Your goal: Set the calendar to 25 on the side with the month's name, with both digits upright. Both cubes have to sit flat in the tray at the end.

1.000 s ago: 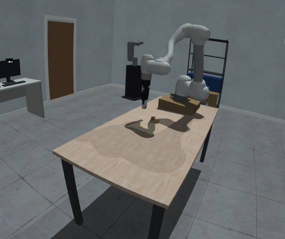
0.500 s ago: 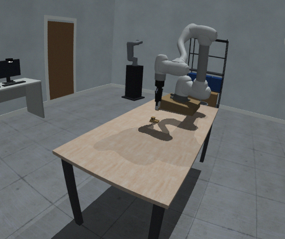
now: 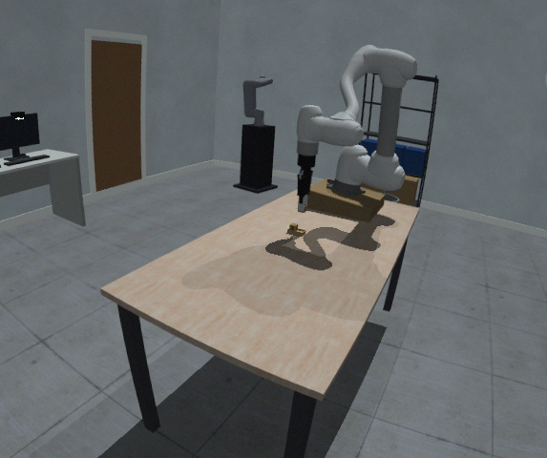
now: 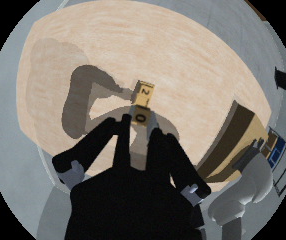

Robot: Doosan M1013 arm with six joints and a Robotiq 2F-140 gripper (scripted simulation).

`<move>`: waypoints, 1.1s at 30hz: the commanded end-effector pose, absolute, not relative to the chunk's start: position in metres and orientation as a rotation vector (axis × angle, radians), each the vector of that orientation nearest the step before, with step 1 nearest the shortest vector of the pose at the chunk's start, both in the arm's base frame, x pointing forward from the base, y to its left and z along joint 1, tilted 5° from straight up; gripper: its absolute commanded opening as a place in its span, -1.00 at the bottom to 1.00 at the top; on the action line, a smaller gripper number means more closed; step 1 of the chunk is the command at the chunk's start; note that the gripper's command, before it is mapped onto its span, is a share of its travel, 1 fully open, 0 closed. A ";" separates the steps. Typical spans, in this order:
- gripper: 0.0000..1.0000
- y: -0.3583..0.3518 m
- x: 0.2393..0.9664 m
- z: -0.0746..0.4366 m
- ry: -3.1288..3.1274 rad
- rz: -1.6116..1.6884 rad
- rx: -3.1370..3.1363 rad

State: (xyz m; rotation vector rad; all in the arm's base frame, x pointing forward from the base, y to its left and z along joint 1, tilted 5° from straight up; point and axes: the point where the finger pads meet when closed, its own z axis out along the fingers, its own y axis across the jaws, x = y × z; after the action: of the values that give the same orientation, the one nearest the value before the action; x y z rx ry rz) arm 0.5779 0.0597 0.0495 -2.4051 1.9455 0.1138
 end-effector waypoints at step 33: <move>-0.51 0.065 0.576 -0.013 1.945 0.114 -2.405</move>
State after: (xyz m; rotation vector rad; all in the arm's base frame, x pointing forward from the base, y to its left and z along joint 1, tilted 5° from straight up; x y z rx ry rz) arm 0.5764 0.0648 -0.0132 -2.4051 1.9456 0.1138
